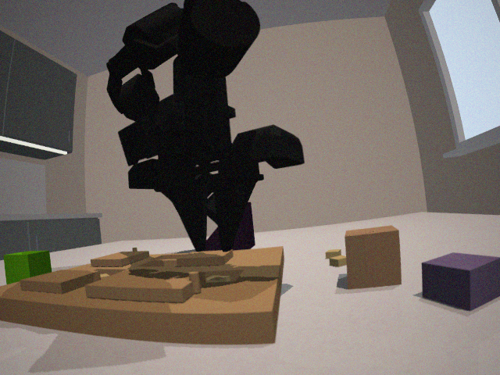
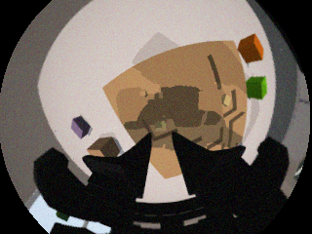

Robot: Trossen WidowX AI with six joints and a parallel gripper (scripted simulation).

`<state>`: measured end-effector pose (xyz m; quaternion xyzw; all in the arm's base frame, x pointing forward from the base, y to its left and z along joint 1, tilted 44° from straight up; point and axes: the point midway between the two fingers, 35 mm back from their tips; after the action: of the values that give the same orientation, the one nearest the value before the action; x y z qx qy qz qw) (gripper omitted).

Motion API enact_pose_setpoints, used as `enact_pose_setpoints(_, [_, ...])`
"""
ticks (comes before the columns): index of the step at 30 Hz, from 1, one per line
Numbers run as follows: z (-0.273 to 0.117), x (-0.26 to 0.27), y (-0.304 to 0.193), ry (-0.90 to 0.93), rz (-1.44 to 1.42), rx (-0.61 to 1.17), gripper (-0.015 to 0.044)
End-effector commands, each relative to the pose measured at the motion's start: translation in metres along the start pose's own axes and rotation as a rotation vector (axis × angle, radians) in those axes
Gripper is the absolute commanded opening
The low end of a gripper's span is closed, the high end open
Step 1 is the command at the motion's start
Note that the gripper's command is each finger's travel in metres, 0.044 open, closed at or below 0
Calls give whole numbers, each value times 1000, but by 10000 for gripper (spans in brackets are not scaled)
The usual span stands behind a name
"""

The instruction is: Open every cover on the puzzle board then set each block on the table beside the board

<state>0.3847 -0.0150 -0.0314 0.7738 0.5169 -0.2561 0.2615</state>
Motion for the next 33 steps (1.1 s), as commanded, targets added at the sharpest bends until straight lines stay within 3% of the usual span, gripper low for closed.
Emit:
enact_pose_setpoints(1, [0, 0, 0, -2, -4, -2, 144])
enact_pose_setpoints(33, [22, -1, 1, -3, -4, -2, 144])
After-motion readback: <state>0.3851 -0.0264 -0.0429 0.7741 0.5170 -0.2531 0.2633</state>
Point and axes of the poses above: the point midway between the two fingers, 35 mm back from their tips, its own z axis out along the fingers, its own x axis across the jaws, y = z × x, and after that the axes turned 10 degrees about -z, right-handed
